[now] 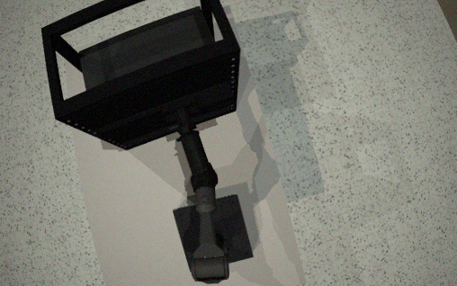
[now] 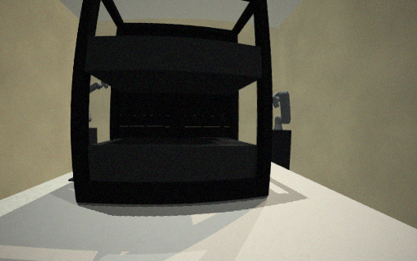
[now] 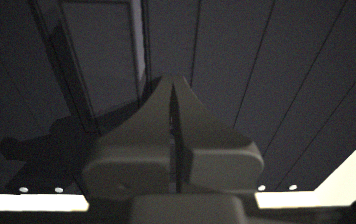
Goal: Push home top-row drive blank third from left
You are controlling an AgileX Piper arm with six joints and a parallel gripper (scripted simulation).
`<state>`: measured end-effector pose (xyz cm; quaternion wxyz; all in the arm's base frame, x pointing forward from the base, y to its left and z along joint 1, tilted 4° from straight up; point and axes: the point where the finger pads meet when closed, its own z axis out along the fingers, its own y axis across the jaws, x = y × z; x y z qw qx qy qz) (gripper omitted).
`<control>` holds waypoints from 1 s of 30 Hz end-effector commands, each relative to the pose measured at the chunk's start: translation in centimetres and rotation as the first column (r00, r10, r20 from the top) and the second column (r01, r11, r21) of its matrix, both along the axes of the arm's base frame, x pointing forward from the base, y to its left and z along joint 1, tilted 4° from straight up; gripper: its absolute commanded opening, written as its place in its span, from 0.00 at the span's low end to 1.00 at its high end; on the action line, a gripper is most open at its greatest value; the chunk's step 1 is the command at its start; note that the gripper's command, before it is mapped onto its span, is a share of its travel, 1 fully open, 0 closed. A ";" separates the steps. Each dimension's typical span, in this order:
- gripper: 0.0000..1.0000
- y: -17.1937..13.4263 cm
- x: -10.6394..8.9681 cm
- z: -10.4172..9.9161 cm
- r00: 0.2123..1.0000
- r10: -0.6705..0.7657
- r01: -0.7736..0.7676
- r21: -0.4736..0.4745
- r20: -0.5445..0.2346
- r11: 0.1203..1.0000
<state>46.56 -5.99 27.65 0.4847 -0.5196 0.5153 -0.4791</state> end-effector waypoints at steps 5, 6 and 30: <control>0.00 0.0 0.3 -0.2 1.000 0.001 -0.001 0.000 -0.003 1.000; 0.00 0.0 0.3 -0.2 1.000 0.001 -0.001 0.000 -0.003 1.000; 0.00 0.0 0.6 -0.3 1.000 0.001 -0.001 0.000 -0.003 1.000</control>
